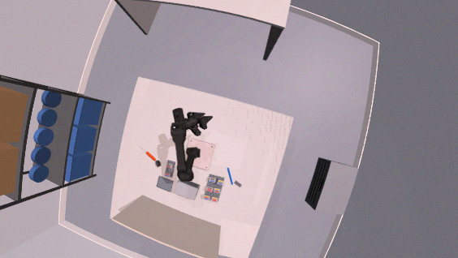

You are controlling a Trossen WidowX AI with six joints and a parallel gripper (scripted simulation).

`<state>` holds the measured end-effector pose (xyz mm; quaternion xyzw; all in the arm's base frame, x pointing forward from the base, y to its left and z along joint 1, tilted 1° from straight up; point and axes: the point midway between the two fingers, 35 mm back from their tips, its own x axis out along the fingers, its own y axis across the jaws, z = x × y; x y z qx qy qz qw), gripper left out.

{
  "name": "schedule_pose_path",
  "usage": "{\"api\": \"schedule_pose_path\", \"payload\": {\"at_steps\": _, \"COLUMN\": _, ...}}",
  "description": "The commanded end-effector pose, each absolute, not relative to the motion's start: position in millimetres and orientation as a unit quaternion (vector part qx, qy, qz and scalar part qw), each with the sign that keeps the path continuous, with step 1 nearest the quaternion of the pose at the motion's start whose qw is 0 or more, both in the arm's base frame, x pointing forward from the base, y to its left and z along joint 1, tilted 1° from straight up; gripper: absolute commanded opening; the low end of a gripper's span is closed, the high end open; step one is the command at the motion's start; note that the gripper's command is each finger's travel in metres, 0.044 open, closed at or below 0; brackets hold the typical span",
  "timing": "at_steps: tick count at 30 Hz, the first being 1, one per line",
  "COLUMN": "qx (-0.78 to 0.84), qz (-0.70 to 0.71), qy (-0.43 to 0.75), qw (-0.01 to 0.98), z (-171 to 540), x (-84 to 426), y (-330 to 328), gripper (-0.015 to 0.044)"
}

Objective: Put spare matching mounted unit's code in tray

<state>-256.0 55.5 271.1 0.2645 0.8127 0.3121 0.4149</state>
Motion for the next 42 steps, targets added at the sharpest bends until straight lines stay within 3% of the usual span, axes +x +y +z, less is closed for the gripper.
{"api": "schedule_pose_path", "payload": {"at_steps": 1, "qx": 0.265, "qz": 0.312, "qy": 0.813, "qw": 0.415, "z": 271.1, "x": -256.0, "y": 55.5, "gripper": 0.0426}}
{"api": "schedule_pose_path", "payload": {"at_steps": 10, "qx": 0.215, "qz": 0.346, "qy": 0.813, "qw": 0.416, "z": 270.8, "x": -262.2, "y": 35.9, "gripper": 0.044}}
{"api": "schedule_pose_path", "payload": {"at_steps": 21, "qx": -0.163, "qz": 0.615, "qy": 0.697, "qw": 0.33, "z": 266.2, "x": -255.3, "y": -129.1, "gripper": 0.044}}
{"api": "schedule_pose_path", "payload": {"at_steps": 28, "qx": -0.351, "qz": 0.744, "qy": 0.535, "qw": 0.193, "z": 262.1, "x": -197.4, "y": -222.2, "gripper": 0.044}}
{"api": "schedule_pose_path", "payload": {"at_steps": 35, "qx": -0.437, "qz": 0.791, "qy": 0.42, "qw": 0.085, "z": 260.4, "x": -142.9, "y": -266.6, "gripper": 0.044}}
{"api": "schedule_pose_path", "payload": {"at_steps": 42, "qx": -0.524, "qz": 0.825, "qy": 0.18, "qw": -0.11, "z": 254.6, "x": -43.2, "y": -311.0, "gripper": 0.044}}
